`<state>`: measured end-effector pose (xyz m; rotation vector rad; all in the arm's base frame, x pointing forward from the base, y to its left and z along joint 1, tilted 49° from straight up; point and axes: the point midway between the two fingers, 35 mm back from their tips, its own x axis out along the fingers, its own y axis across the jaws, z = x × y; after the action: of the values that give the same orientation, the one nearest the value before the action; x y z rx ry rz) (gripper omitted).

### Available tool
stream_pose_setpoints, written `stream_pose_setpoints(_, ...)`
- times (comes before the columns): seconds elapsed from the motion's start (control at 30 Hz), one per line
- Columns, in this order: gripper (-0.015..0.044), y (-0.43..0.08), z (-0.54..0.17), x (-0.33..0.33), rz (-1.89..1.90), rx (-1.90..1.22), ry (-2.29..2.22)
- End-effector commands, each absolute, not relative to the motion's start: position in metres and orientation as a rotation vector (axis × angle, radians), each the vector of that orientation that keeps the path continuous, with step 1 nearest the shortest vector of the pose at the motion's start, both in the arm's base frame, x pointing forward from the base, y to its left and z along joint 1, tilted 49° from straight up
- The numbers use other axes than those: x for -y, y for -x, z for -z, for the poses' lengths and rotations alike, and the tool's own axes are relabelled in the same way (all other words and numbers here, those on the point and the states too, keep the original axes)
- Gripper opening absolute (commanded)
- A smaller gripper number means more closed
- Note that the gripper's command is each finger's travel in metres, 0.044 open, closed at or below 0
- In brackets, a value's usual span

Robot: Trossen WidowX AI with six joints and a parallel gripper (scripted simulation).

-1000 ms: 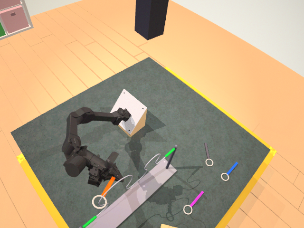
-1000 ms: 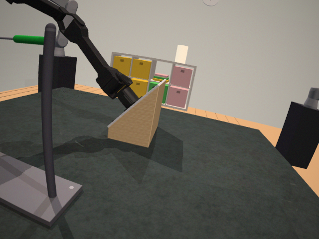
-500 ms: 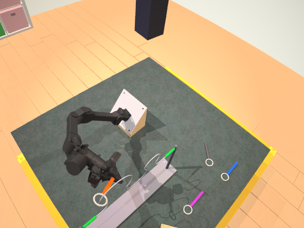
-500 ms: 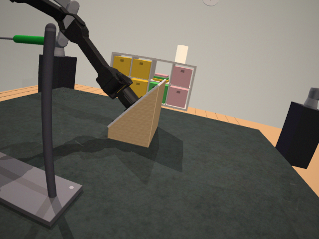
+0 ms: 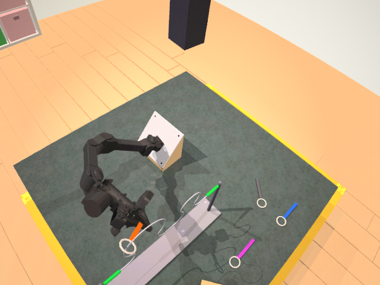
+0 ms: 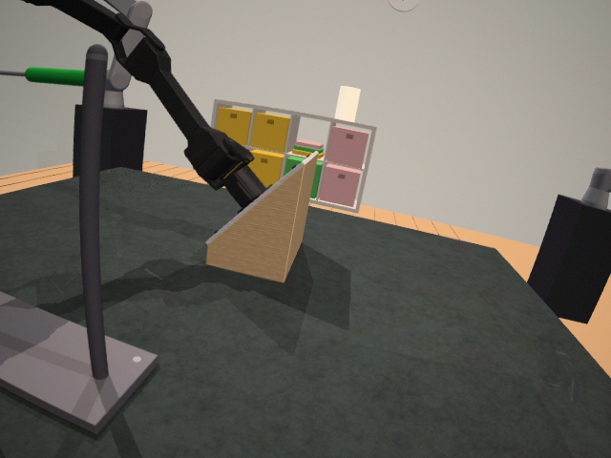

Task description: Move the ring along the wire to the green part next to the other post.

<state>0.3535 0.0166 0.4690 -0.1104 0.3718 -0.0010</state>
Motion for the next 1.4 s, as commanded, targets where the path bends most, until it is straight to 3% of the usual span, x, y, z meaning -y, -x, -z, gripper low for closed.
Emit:
stream_pose_setpoints(0.0,-0.0150,-0.354,-0.469,-0.015,0.012,-0.364,0.164)
stream_pose_setpoints(1.37,-0.0150,-0.357,-0.476,0.004,0.139,-0.284,0.658)
